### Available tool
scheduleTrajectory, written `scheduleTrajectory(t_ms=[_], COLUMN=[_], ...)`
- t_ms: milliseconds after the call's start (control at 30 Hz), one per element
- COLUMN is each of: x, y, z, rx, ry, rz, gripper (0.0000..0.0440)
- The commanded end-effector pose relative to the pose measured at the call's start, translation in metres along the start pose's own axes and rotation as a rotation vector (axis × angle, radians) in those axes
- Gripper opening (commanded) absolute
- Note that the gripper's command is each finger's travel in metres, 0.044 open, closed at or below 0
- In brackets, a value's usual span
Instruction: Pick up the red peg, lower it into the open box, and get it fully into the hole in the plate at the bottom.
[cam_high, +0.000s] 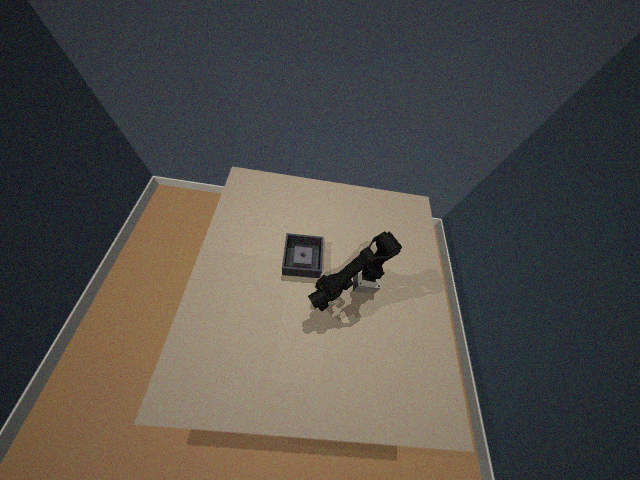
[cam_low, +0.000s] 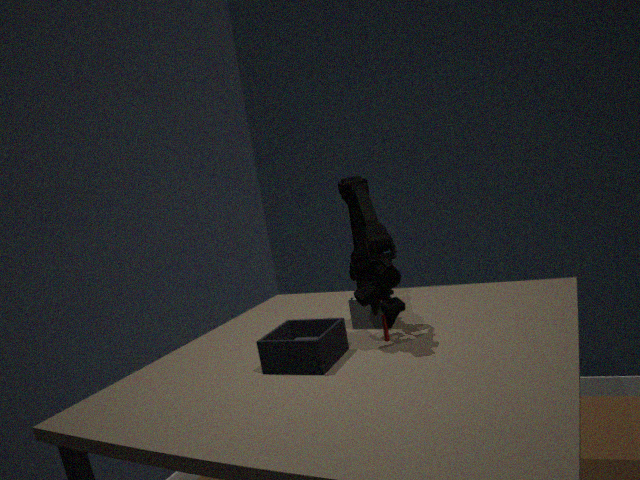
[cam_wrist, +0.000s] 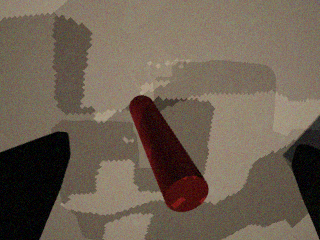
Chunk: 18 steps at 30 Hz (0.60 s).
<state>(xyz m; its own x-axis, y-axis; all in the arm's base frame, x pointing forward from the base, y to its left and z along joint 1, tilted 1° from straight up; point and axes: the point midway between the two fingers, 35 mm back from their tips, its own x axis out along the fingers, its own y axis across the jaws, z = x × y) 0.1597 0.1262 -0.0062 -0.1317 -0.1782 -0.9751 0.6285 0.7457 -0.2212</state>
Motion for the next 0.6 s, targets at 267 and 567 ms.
scheduleTrajectory(t_ms=[267, 567], x=[0.036, 0.056], y=[-0.001, -0.008], z=[0.001, -0.002], rx=[0.001, -0.004], ry=[-0.012, -0.002], rz=[-0.025, -0.092], gripper=[0.0298, 0.0062])
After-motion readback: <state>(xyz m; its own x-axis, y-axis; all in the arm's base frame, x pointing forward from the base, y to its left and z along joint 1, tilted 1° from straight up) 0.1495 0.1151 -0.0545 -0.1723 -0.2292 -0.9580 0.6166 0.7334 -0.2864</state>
